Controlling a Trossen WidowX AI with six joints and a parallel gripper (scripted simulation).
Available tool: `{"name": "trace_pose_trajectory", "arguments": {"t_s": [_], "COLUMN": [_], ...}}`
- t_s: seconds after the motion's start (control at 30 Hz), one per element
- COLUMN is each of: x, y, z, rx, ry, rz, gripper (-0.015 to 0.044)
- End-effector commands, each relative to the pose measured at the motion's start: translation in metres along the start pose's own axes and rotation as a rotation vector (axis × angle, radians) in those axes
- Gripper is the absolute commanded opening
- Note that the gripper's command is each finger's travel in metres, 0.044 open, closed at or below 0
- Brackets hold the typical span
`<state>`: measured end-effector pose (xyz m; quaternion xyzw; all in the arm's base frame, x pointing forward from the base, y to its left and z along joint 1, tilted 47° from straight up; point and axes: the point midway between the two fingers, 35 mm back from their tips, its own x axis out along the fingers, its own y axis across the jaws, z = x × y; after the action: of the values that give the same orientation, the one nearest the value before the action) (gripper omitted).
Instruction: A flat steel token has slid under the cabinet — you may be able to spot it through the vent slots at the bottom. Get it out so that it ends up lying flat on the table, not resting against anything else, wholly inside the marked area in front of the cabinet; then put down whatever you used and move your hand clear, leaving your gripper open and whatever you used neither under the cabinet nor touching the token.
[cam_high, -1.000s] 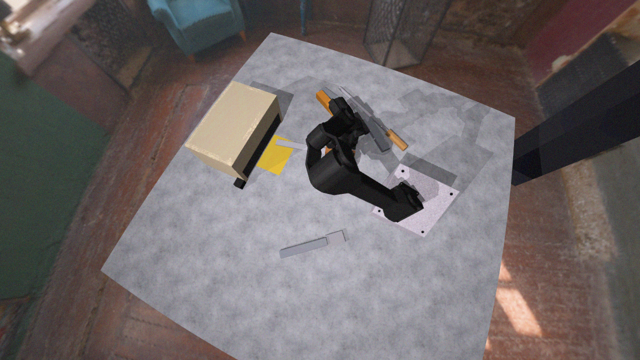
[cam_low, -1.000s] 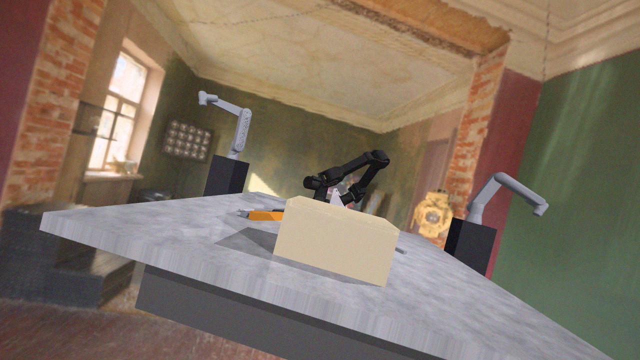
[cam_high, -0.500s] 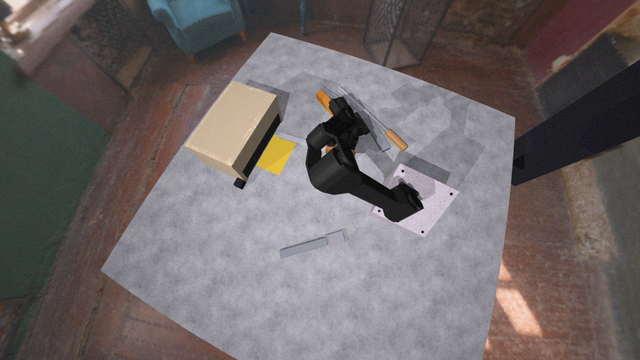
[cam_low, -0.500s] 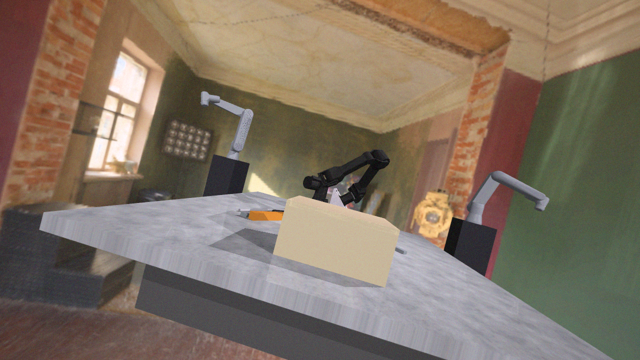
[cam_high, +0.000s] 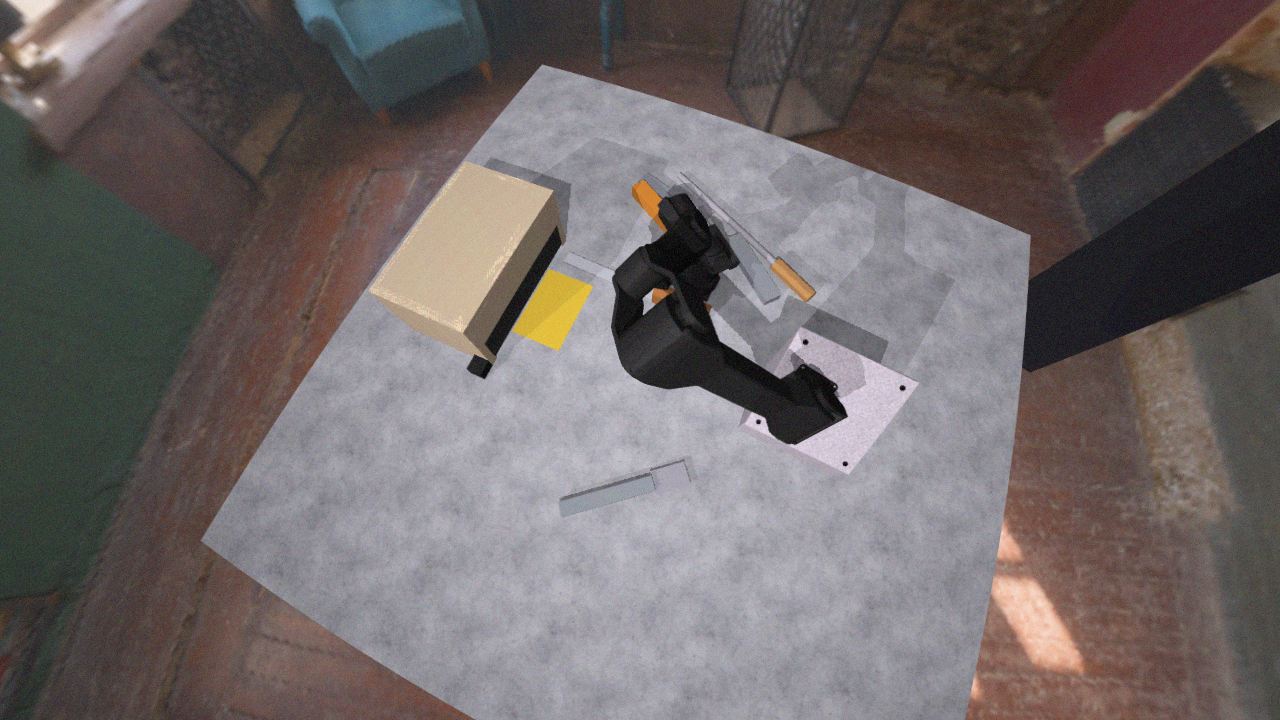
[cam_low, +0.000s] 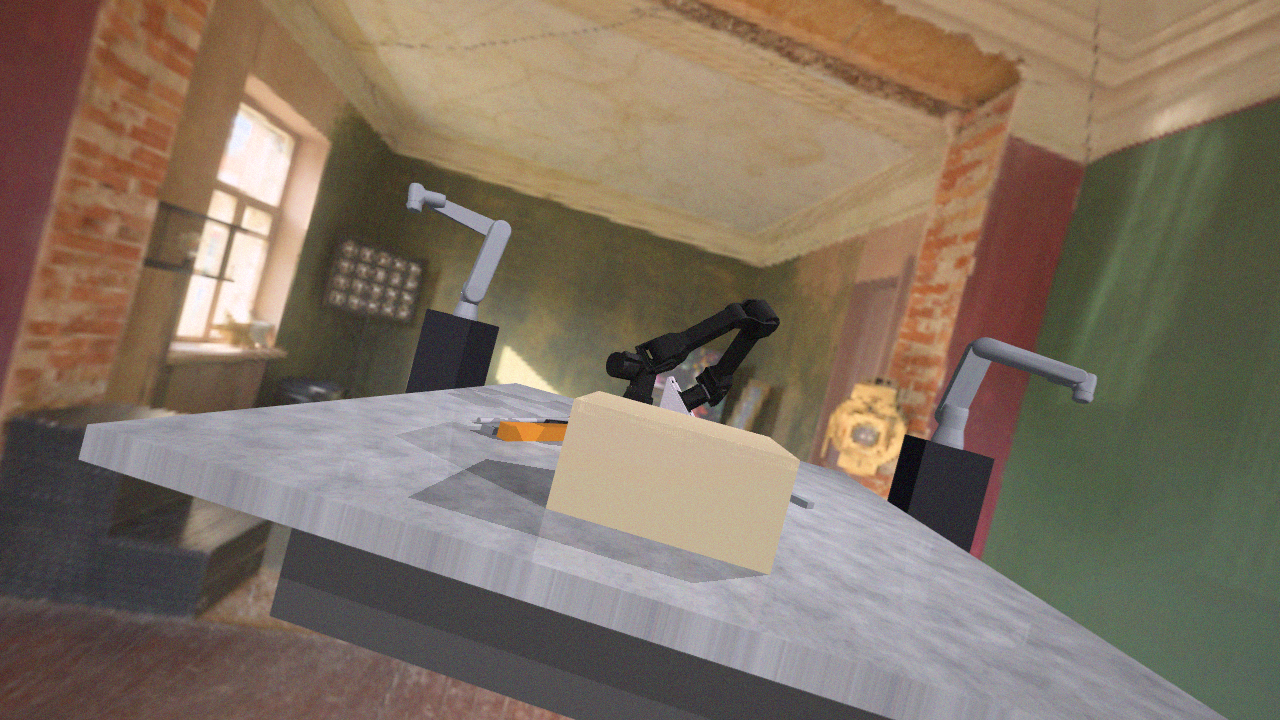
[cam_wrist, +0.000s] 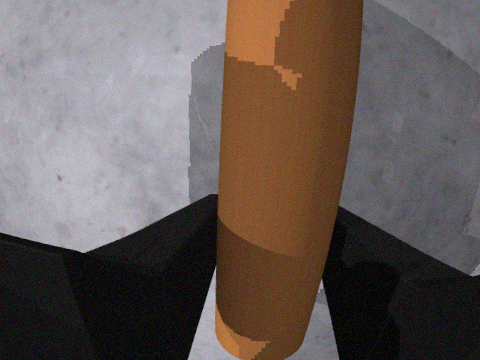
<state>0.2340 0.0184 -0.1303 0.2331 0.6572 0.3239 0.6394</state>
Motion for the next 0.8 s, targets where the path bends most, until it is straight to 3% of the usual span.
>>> {"name": "trace_pose_trajectory", "arguments": {"t_s": [0.0, 0.77], "x": [-0.0004, -0.0004], "y": [-0.0006, -0.0011], "z": [-0.0003, -0.0003], "rx": [0.037, 0.219], "ry": [-0.002, -0.002], "rz": [0.0, 0.001], "gripper": [0.0, 0.0]}}
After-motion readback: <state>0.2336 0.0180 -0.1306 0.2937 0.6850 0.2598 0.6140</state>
